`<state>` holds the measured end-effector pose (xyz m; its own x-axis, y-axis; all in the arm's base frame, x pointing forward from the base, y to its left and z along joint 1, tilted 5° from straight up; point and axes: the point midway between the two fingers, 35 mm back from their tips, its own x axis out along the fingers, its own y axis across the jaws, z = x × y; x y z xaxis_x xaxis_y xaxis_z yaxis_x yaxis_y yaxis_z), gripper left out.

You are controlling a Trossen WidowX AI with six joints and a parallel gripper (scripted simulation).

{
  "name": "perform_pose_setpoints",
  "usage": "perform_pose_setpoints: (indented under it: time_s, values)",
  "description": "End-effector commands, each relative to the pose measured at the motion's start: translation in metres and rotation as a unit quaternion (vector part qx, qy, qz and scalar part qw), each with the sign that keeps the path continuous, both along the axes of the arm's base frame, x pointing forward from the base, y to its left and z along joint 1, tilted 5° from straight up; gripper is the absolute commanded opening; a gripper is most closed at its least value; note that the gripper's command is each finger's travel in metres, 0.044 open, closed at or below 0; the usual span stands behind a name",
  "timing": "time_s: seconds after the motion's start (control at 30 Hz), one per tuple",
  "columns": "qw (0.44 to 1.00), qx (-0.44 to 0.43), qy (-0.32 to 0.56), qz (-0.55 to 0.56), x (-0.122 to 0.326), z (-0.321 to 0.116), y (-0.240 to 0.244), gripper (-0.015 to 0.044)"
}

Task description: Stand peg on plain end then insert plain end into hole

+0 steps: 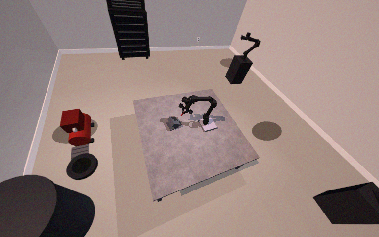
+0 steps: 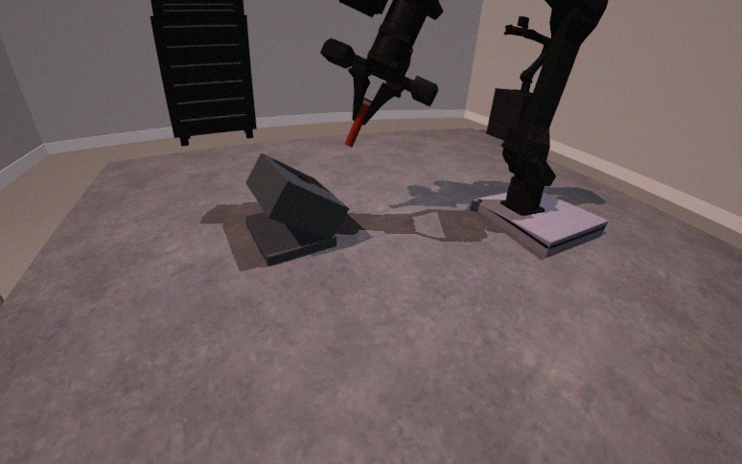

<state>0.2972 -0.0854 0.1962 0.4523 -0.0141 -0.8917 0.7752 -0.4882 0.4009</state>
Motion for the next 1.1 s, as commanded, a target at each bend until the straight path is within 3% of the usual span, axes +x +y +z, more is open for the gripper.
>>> perform_pose_setpoints:
  time_s: [0.0,0.3,1.07]
  values:
    - [0.999,-0.007,-0.025,0.031,0.007,0.009,0.006,0.0]
    - [0.995,-0.021,-0.062,0.081,0.018,0.02,0.016,0.0]
    - [0.991,-0.027,-0.079,0.103,0.052,-0.015,0.023,0.0]
